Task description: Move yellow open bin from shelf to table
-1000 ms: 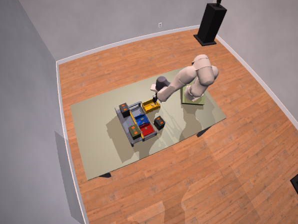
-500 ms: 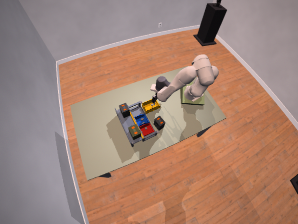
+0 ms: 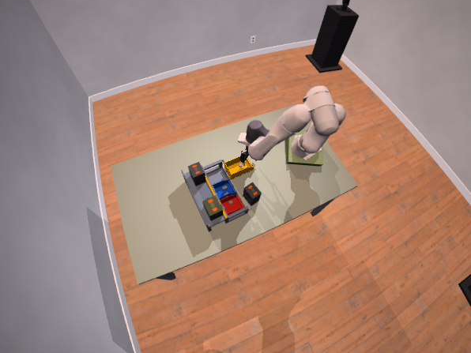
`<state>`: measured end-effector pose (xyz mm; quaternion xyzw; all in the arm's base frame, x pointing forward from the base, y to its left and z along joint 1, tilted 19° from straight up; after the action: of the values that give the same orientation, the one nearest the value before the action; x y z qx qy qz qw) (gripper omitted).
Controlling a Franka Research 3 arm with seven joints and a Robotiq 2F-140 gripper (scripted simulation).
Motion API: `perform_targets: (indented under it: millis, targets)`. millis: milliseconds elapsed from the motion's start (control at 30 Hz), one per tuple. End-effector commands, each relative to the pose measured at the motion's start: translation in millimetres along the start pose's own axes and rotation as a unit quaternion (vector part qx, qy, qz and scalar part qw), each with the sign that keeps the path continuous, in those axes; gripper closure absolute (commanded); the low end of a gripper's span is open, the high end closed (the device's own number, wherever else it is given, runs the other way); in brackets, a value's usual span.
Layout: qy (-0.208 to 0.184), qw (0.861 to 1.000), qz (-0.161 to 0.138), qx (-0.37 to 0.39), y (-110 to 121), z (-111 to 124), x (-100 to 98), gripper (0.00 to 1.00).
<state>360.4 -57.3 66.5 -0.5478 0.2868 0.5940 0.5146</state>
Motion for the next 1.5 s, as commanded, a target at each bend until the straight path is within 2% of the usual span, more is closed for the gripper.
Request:
perform_targets:
  millis: [0, 1000, 1167, 1467]
  targets:
    - [0.000, 1.000, 0.000, 0.000, -0.1, 0.0, -0.1, 0.43]
    - [0.000, 1.000, 0.000, 0.000, -0.1, 0.0, -0.1, 0.43]
    - [0.001, 1.000, -0.001, -0.004, 0.1, 0.2, -40.1, 0.43]
    - [0.001, 1.000, -0.001, -0.004, 0.1, 0.2, -40.1, 0.43]
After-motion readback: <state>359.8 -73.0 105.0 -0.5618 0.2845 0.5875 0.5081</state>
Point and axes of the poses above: the point where the finger pads meet when closed, its own x axis out along the fingers, its own y axis across the jaws, z = x × y, the point moved 7 cm from there along -x, back along the fingers, and after that the axes turned 13 degrees about -x, right-handed, at the moved point
